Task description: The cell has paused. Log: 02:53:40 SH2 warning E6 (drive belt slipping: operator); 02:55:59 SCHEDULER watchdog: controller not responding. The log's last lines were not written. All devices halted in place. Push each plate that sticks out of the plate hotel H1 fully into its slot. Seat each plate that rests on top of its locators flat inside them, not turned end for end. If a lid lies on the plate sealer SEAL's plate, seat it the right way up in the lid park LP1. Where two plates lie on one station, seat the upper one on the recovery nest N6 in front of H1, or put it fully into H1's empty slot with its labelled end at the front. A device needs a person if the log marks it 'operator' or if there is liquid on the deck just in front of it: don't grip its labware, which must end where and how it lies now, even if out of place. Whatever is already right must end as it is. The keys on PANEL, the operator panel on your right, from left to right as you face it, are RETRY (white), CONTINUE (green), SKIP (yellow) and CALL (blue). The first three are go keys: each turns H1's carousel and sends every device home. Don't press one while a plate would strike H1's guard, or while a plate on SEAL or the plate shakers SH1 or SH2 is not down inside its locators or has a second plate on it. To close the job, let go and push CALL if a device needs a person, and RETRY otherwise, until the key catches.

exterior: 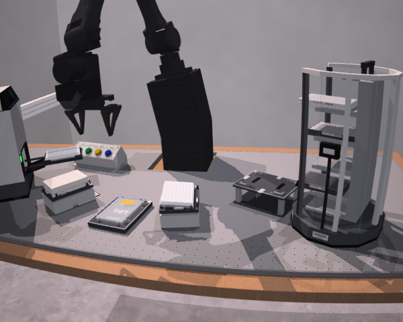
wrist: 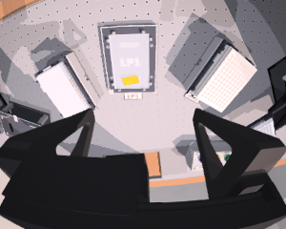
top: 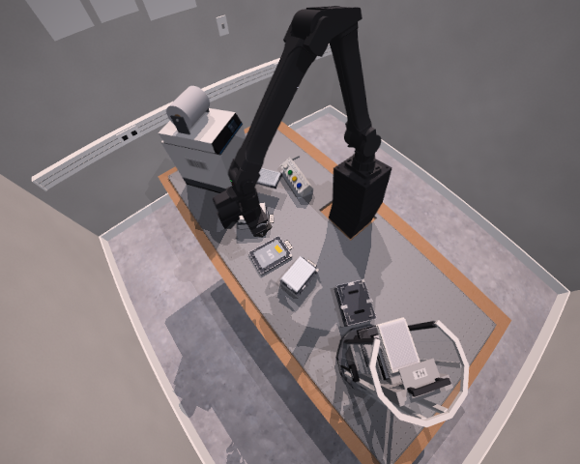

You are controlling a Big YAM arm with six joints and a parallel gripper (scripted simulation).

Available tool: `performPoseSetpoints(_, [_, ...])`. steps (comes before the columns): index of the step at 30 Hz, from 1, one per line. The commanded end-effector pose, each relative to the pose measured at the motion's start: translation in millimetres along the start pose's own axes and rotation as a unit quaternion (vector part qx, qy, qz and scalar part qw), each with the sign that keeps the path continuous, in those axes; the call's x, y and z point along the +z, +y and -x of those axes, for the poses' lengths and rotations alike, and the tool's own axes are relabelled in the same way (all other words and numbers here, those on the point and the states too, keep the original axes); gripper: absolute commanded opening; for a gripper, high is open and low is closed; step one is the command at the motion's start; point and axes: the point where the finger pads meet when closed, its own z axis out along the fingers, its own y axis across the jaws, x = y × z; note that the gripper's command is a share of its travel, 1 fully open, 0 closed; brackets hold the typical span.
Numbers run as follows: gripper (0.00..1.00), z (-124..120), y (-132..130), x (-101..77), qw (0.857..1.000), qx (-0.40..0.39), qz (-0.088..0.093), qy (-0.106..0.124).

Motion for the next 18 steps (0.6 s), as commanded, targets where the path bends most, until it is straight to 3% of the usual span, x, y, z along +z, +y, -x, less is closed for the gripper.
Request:
performPoseSetpoints(1, [1.00,19.4,15.0,-3.0,1.000,0.007,-0.002,-0.013])
performPoseSetpoints(4, [1.00,-2.1,26.6,6.7,0.998,-0.057,-0.002,0.001])
performPoseSetpoints(9, [1.00,-0.3,42.8,4.3,0.991,-0.135,-0.002,-0.004])
performPoseSetpoints(13, [1.00,-7.6,49.3,6.7,0.991,-0.136,-0.001,0.002])
performPoseSetpoints(14, [1.00,6.3,52.6,-0.7,0.991,-0.134,-0.002,-0.009])
performPoseSetpoints(18, [1.00,-8.9,65.5,5.4,0.992,-0.125,-0.002,0.000])
